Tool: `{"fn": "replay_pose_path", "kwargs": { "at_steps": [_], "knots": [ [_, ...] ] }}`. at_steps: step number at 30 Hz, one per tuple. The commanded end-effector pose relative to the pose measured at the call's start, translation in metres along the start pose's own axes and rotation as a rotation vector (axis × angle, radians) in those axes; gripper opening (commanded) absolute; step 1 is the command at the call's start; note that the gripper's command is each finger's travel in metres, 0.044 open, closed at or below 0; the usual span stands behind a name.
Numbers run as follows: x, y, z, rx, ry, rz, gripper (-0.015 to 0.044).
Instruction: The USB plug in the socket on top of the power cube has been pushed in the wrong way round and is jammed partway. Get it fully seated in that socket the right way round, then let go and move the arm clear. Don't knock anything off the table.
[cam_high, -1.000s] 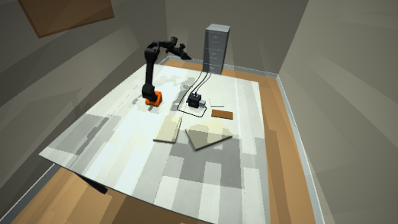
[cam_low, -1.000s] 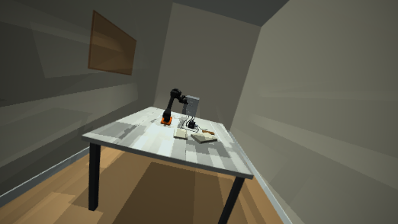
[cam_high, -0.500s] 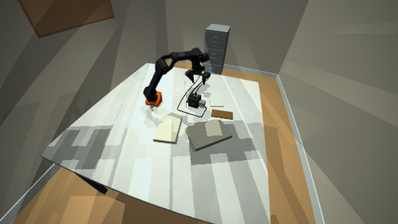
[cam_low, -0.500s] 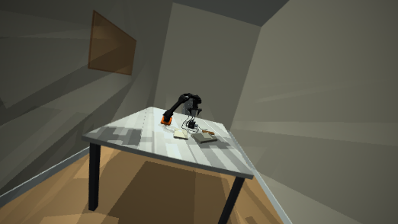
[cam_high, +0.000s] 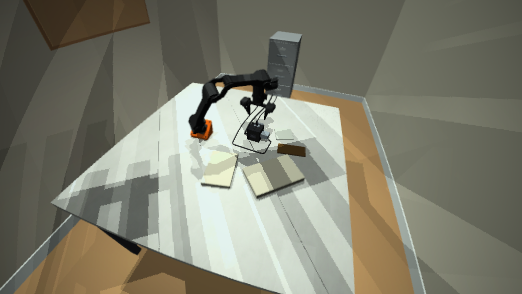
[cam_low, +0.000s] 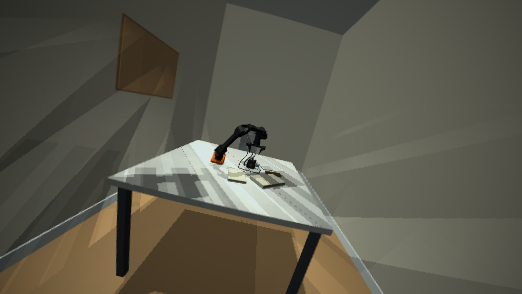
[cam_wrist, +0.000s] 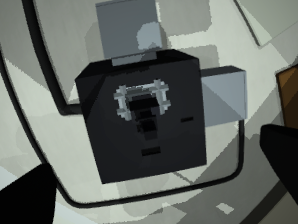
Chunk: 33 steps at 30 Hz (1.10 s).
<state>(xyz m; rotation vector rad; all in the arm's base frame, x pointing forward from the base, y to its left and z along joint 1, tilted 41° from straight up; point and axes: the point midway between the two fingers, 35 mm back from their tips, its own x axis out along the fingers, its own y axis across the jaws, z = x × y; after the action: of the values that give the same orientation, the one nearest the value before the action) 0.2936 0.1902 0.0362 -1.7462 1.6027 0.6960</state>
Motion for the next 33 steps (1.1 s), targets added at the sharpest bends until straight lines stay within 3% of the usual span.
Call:
{"fn": "replay_pose_path", "kwargs": {
  "at_steps": [1,30,33],
  "knots": [
    [0.002,0.001,-0.001,-0.008,0.000,0.005,0.0440],
    [0.030,0.001,-0.001,-0.008,0.001,0.005,0.0440],
    [0.028,0.001,-0.001,0.000,-0.002,0.009,0.0361]
  ]
}}
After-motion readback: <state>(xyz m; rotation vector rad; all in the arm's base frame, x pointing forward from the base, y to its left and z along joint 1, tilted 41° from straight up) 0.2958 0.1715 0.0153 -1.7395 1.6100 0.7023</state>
